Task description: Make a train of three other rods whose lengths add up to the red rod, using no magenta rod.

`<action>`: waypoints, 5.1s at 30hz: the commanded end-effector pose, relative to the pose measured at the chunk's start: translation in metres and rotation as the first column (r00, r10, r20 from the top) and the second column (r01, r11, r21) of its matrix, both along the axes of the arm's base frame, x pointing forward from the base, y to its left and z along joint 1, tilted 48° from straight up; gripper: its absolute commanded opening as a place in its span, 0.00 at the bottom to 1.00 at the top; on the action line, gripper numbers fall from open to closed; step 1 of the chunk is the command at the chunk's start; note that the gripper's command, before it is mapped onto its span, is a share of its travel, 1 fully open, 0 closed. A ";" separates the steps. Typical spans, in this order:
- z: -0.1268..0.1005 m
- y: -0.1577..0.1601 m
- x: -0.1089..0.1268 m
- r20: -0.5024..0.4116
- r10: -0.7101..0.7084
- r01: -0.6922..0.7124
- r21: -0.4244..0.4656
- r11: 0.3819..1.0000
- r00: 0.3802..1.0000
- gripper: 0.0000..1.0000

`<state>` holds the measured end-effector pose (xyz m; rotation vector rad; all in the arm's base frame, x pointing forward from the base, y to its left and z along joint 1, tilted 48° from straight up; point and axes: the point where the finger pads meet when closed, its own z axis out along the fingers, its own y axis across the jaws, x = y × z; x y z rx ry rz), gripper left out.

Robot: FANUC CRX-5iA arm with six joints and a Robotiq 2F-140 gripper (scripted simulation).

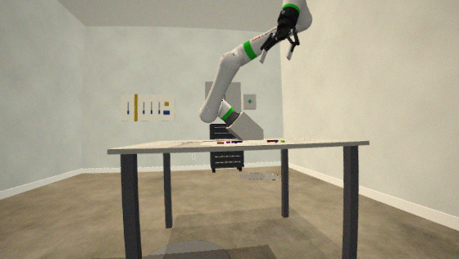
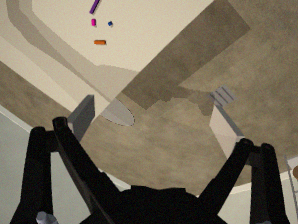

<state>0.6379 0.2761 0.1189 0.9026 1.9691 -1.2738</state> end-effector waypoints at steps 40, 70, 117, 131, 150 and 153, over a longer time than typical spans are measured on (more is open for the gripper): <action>0.024 -0.119 0.028 0.157 -0.056 0.038 0.115 0.993 0.986 1.00; 0.009 -0.292 -0.047 0.305 -0.226 0.127 0.313 0.941 0.925 1.00; -0.040 -0.405 -0.177 0.361 -0.420 0.221 0.478 0.850 0.833 1.00; -0.040 -0.405 -0.177 0.361 -0.420 0.221 0.478 0.850 0.833 1.00; -0.040 -0.405 -0.177 0.361 -0.420 0.221 0.478 0.850 0.833 1.00; -0.040 -0.405 -0.177 0.361 -0.420 0.221 0.478 0.850 0.833 1.00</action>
